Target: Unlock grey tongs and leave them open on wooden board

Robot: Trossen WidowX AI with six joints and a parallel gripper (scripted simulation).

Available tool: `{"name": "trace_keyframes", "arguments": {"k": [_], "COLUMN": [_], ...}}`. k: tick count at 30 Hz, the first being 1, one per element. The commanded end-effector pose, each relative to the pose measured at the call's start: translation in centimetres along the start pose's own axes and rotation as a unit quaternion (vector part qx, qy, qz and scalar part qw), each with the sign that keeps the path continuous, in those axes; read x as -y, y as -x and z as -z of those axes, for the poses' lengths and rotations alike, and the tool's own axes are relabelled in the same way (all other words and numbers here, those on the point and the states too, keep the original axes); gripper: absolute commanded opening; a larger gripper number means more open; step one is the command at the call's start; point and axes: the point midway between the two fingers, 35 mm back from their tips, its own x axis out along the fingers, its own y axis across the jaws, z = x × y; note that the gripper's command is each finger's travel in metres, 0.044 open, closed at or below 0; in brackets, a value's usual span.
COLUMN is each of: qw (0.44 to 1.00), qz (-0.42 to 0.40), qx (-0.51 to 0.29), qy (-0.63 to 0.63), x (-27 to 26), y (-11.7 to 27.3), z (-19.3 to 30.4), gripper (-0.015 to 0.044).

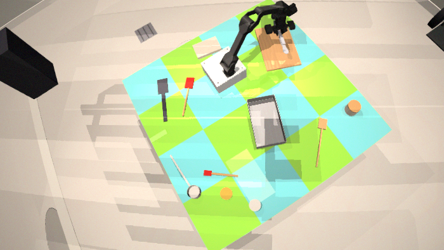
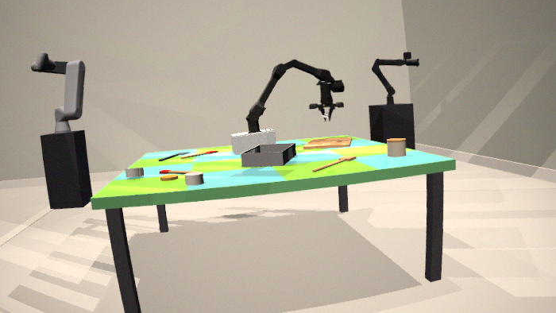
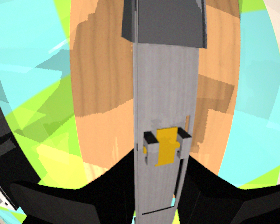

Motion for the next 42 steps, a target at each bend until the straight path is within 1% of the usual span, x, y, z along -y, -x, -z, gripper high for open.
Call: {"name": "trace_keyframes", "arguments": {"k": [1,7,13,26,28,42], "qw": [1.000,0.992,0.973,0.896,0.891,0.891], "qz": [-0.005,-0.025,-0.032,0.001,0.004,0.004], "qx": [0.025,0.123,0.228,0.443,0.454,0.454], "qy": [-0.004,-0.008,-0.010,-0.001,-0.001,-0.001], "x": [0.0,-0.1,-0.1,0.1,0.1,0.1], "y": [0.2,0.7,1.8,5.9,6.2,6.2], "z": [0.0,0.3,0.8,2.6,2.8,2.8], "gripper": [-0.0150,-0.0150,-0.0150,-0.0150,-0.0150,-0.0150]}}
